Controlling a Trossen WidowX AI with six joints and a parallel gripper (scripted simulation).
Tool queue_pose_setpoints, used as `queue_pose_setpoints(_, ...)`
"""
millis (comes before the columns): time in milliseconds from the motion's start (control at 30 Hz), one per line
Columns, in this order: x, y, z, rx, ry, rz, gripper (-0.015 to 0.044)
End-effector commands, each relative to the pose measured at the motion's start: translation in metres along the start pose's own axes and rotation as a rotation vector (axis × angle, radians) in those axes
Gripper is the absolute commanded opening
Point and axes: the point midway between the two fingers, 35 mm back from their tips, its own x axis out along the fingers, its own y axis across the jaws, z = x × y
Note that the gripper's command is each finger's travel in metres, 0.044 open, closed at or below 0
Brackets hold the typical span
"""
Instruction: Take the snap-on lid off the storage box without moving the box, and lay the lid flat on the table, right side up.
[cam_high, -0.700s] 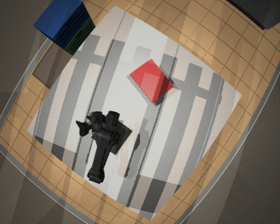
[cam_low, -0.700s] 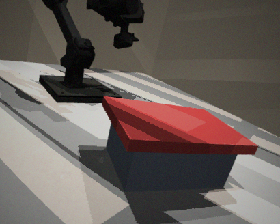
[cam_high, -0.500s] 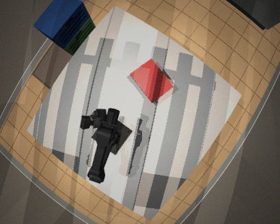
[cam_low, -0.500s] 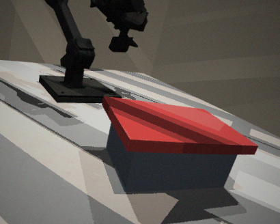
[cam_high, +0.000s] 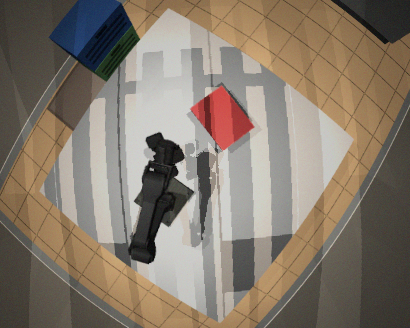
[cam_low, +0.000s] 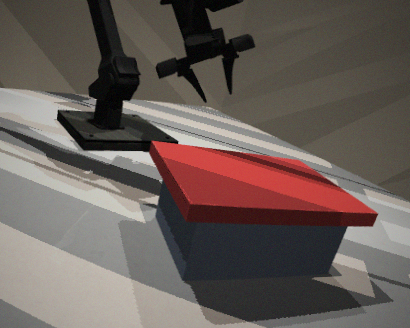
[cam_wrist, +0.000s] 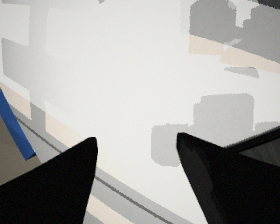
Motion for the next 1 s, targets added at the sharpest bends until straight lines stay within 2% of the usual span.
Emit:
queue_pose_setpoints(0, -0.001, 0.016, 0.065, 0.410, -0.366, 0.011, 0.0235)
queue_pose_setpoints(167, -0.019, 0.032, 0.122, 0.839, -0.729, 0.197, 0.0235)
queue_pose_setpoints(233, -0.026, 0.036, 0.135, 0.950, -0.818, 0.276, 0.0235)
queue_pose_setpoints(800, -0.025, 0.035, 0.137, 0.964, -0.829, 0.287, 0.0235)
queue_pose_setpoints(967, 0.019, 0.010, 0.137, 0.964, -0.829, 0.287, 0.0235)
